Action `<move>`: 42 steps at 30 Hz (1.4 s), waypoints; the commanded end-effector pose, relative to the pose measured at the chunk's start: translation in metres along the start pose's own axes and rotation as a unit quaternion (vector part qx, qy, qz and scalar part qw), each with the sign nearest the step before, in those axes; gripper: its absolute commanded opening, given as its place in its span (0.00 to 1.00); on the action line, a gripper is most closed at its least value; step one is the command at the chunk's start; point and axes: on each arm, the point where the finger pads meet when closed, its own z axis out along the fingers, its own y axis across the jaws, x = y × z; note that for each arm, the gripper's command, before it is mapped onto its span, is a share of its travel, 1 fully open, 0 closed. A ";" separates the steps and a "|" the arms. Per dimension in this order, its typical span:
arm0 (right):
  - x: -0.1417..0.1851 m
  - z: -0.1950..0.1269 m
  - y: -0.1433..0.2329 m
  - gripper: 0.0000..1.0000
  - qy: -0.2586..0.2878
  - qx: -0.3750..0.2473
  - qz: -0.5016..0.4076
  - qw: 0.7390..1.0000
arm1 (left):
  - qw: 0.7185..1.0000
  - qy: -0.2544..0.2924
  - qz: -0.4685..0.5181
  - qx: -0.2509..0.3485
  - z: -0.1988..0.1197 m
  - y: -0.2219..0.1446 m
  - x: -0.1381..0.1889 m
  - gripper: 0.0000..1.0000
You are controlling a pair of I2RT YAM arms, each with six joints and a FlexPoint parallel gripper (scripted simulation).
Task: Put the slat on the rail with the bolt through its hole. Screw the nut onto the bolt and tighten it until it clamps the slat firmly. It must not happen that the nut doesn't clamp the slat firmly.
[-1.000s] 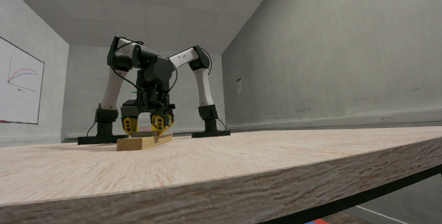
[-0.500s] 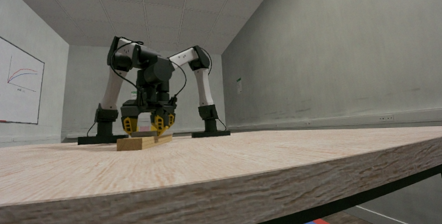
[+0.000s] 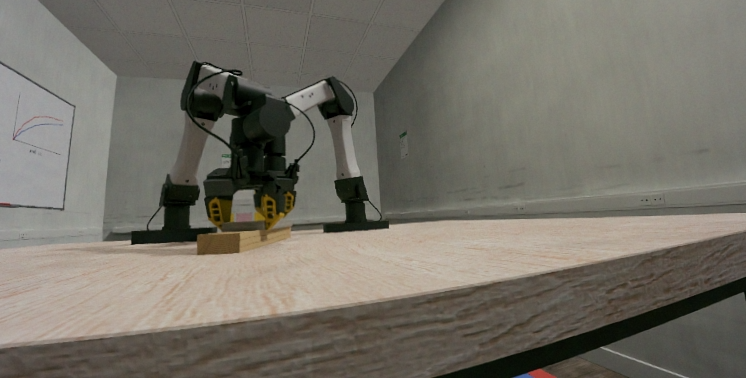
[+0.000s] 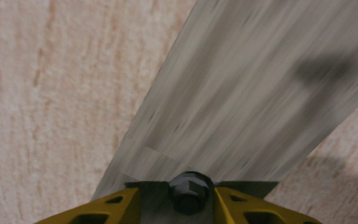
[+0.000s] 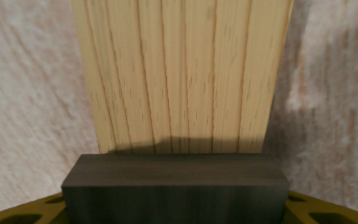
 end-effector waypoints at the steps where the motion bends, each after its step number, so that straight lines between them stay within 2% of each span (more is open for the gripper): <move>1: -0.002 -0.007 0.004 0.67 -0.008 -0.008 0.000 1.000 | 1.000 -0.013 0.000 0.022 -0.014 -0.008 -0.002 0.36; 42: -0.002 -0.007 0.004 0.67 -0.008 -0.008 0.000 1.000 | 1.000 -0.010 0.001 0.014 0.001 -0.008 -0.002 0.36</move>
